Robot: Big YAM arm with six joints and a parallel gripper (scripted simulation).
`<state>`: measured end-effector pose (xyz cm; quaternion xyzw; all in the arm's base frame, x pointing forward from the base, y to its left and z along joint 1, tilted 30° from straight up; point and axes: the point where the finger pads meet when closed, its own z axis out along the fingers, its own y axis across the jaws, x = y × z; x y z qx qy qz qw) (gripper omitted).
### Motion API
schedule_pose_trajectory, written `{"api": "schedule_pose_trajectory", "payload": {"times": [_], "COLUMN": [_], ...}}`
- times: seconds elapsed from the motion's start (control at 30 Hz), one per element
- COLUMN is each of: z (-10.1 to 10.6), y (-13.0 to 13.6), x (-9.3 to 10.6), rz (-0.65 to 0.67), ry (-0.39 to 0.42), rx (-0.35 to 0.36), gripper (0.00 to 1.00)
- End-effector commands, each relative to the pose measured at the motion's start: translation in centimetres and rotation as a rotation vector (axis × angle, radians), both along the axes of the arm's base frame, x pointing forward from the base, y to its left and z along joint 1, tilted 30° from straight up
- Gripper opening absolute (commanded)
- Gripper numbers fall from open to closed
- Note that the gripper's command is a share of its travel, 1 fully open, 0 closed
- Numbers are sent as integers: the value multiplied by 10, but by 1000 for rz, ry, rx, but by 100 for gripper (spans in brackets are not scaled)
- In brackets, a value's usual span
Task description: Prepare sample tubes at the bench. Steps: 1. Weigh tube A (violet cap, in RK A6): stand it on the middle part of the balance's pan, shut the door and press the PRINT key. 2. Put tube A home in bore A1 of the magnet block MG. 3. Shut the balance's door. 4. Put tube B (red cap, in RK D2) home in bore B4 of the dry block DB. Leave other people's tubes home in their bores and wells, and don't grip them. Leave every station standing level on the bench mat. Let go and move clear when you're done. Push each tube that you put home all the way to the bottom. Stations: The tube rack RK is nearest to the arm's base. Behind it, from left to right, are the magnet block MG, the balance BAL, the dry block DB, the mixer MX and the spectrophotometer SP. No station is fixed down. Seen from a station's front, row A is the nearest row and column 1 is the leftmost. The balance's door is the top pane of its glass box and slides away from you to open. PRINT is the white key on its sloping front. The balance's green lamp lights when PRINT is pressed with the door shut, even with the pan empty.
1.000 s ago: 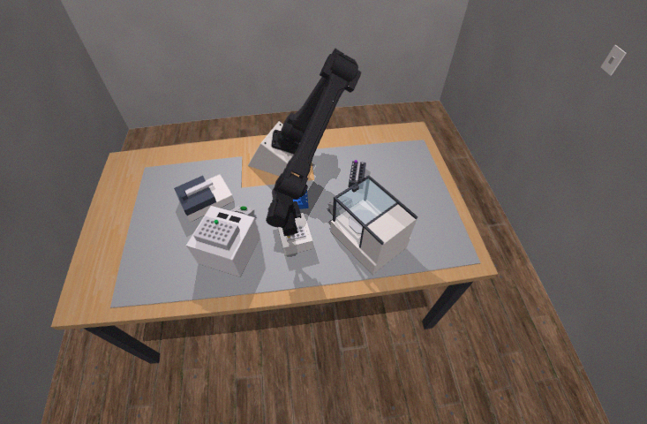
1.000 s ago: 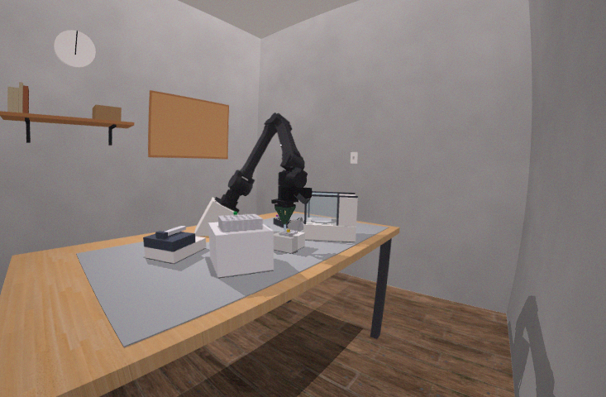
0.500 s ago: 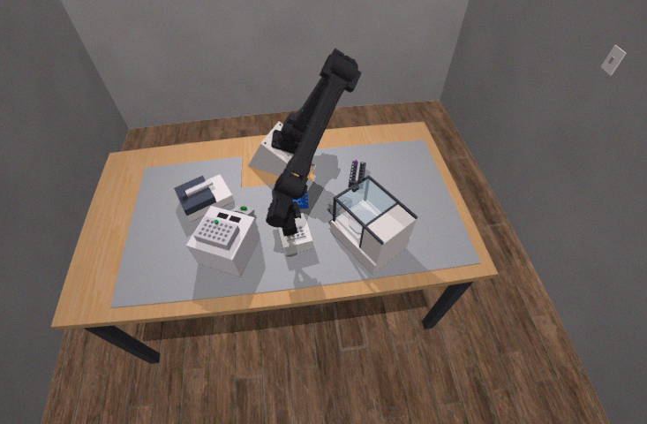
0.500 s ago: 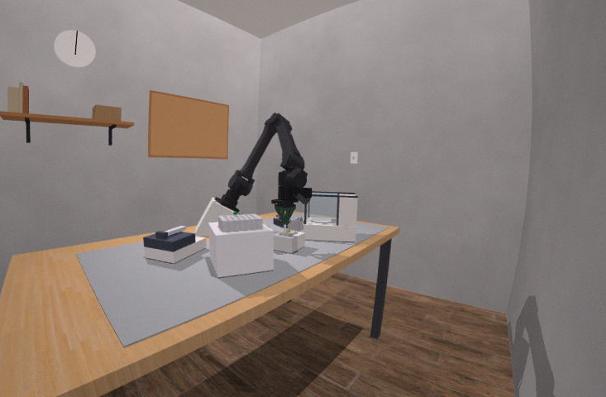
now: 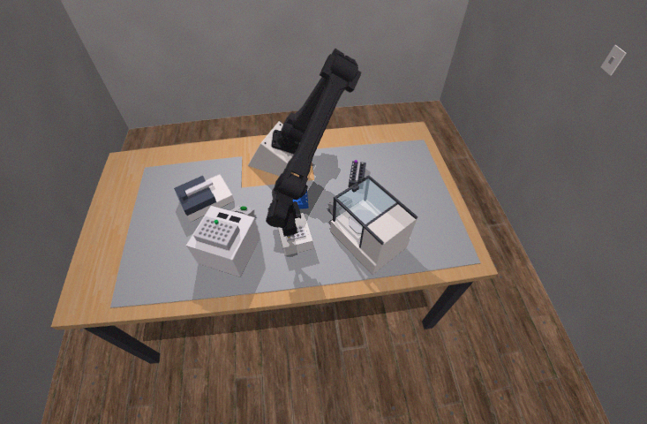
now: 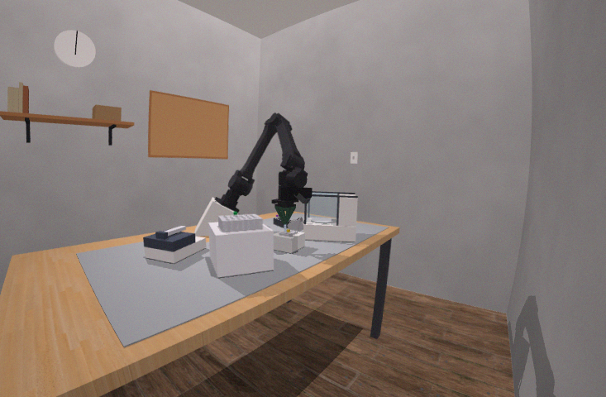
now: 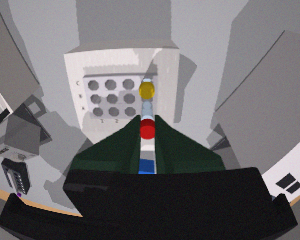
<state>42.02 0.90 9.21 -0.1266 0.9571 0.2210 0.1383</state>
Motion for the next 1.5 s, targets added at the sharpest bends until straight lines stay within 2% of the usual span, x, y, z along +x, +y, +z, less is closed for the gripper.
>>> {"api": "schedule_pose_trajectory", "payload": {"times": [0.0,0.83,0.9,1.03,1.47], "z": [8,11,6,9,9], "y": [-2,-2,-2,-3,-3], "x": [20,23,17,12,11], "rz": [-7,-6,-6,-4,-4], "ry": [-37,-42,-30,-30,-30], "rx": [-7,-8,-6,-6,-6], "gripper": [9,9,9,9,9]}}
